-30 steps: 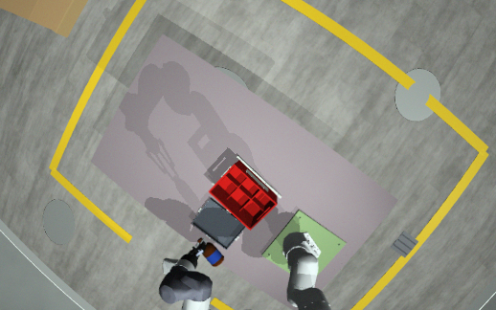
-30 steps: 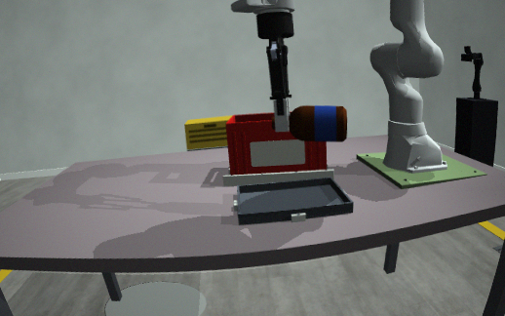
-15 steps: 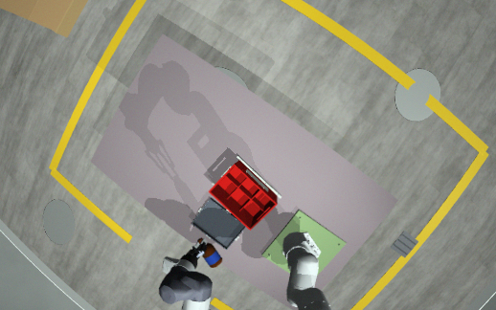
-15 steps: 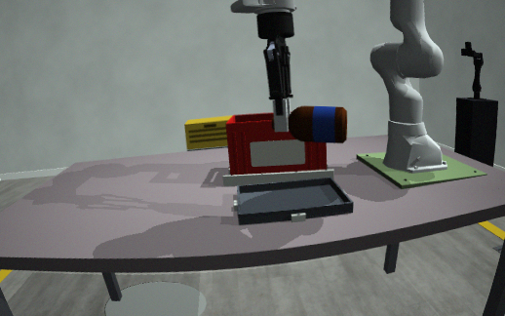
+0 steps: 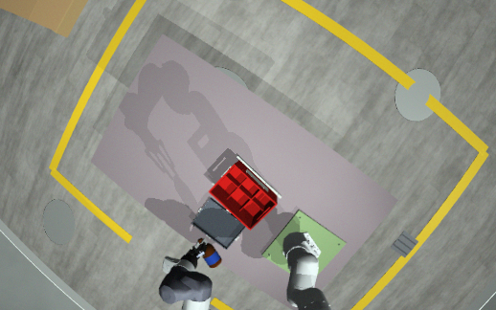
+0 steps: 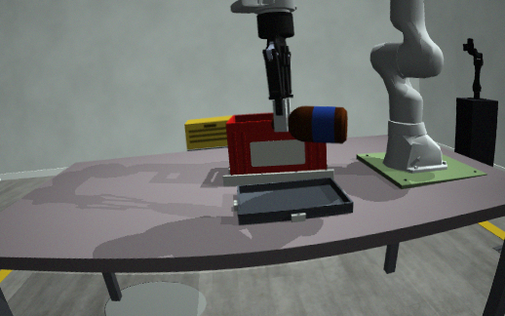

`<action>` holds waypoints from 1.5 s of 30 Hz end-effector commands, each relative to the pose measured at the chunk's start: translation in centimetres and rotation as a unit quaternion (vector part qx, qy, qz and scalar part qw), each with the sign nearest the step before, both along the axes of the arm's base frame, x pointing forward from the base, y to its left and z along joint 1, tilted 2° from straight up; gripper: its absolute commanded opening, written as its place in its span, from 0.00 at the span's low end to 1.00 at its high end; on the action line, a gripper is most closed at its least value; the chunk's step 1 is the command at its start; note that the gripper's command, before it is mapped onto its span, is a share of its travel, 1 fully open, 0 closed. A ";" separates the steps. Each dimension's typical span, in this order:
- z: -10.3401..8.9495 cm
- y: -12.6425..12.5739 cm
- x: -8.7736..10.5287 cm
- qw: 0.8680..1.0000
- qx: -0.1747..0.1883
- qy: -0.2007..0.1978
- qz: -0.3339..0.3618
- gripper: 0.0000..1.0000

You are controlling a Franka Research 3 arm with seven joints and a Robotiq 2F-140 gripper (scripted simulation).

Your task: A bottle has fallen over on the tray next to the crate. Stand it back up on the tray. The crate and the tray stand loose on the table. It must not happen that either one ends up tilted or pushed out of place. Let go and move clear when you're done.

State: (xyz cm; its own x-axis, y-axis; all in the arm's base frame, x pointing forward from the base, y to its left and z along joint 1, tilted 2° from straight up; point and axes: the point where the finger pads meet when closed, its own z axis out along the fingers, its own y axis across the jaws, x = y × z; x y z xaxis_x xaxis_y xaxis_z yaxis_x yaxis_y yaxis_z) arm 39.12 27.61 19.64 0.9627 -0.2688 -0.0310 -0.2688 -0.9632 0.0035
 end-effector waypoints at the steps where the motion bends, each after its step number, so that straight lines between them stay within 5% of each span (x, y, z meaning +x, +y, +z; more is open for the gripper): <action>1: 0.2 0.0 0.1 1.000 0.001 -0.001 -0.006 0.00; 20: 0.2 0.0 0.1 1.000 0.001 -0.001 -0.010 0.00; 45: 0.2 0.0 0.1 0.994 -0.003 -0.001 -0.113 0.00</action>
